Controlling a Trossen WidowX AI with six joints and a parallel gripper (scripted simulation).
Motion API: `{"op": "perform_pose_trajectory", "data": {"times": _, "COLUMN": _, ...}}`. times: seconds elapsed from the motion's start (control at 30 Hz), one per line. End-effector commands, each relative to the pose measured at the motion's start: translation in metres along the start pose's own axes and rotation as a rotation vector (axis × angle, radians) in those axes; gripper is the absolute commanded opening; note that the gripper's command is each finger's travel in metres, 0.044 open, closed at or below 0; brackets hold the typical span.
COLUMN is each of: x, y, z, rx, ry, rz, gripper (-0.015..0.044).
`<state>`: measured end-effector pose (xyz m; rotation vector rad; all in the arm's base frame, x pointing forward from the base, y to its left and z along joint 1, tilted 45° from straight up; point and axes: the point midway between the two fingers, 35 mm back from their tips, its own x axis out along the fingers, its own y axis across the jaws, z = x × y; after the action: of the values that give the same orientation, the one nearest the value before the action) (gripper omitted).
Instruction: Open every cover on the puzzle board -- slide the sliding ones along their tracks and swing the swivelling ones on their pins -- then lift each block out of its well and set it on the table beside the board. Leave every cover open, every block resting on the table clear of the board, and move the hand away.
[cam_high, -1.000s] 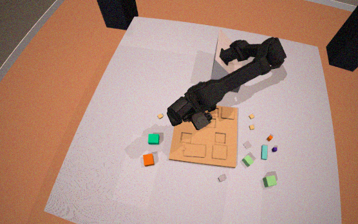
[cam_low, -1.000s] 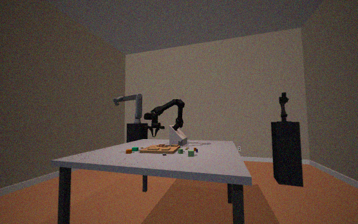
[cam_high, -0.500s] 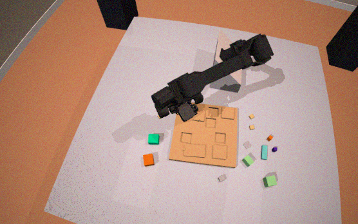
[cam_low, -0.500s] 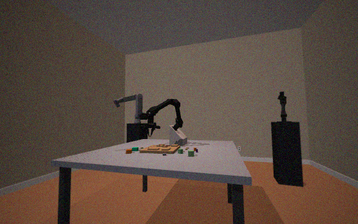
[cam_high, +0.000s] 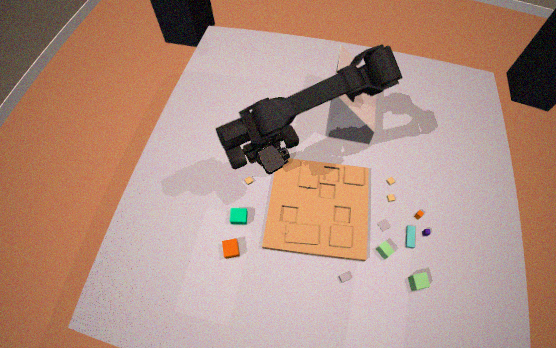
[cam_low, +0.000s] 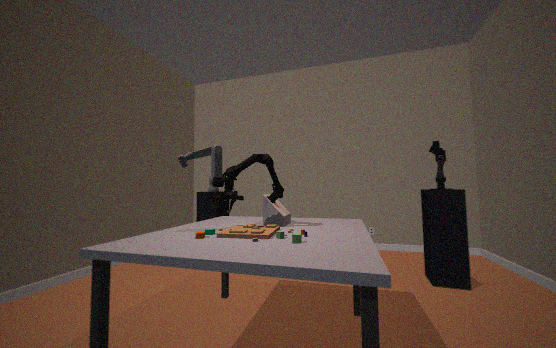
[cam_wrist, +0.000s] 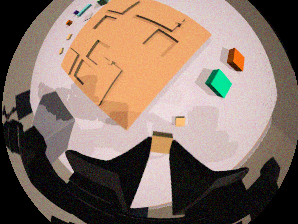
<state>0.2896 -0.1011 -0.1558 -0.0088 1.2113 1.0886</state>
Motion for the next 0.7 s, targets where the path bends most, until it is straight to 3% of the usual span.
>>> {"op": "perform_pose_trajectory", "data": {"times": 0.0, "x": 0.000, "y": -0.006, "z": -0.013, "rx": -0.006, "ry": 0.002, "rz": -0.002, "gripper": 0.0080}}
{"op": "perform_pose_trajectory", "data": {"times": 0.67, "x": 0.014, "y": -0.013, "z": -0.071, "rx": -0.016, "ry": -0.016, "rz": 0.023, "gripper": 0.0080}}
